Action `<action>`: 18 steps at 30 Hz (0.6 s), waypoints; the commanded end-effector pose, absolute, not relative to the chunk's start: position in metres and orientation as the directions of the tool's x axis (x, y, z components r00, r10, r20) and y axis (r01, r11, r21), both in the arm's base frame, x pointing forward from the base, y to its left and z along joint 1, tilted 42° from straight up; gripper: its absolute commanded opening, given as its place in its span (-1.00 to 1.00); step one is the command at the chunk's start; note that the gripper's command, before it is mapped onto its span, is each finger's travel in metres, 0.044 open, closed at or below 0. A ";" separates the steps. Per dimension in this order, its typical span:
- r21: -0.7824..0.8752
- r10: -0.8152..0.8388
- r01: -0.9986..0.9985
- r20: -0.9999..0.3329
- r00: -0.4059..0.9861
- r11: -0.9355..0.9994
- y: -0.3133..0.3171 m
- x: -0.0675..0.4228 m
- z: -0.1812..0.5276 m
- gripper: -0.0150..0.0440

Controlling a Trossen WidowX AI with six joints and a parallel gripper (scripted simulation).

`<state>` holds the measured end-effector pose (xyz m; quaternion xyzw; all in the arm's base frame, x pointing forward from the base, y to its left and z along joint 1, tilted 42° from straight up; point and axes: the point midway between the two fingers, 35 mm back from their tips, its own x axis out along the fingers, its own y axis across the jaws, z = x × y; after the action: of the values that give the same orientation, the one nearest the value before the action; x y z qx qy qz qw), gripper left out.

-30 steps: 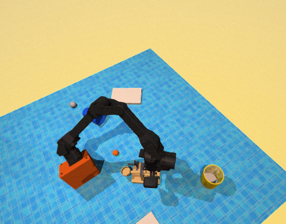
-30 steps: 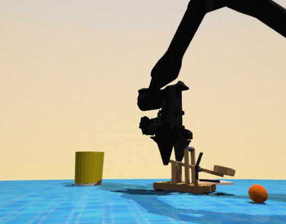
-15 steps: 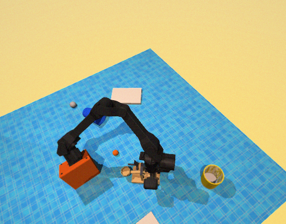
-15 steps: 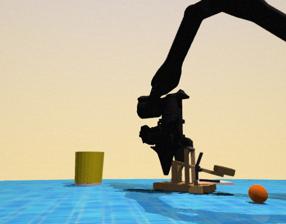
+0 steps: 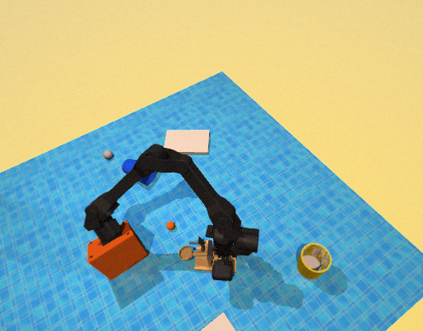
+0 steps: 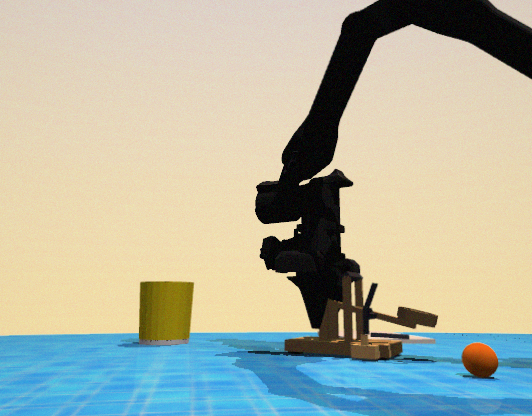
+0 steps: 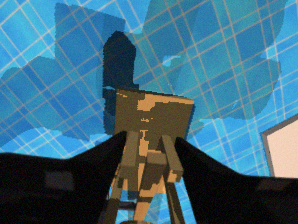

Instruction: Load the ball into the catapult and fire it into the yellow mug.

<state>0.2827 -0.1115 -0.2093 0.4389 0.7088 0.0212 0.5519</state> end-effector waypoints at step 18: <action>0.514 0.648 0.605 -0.762 -0.004 0.608 -0.144 0.284 -0.173 -0.49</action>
<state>0.2773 -0.1345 -0.1796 0.4449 0.7120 0.0218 0.5428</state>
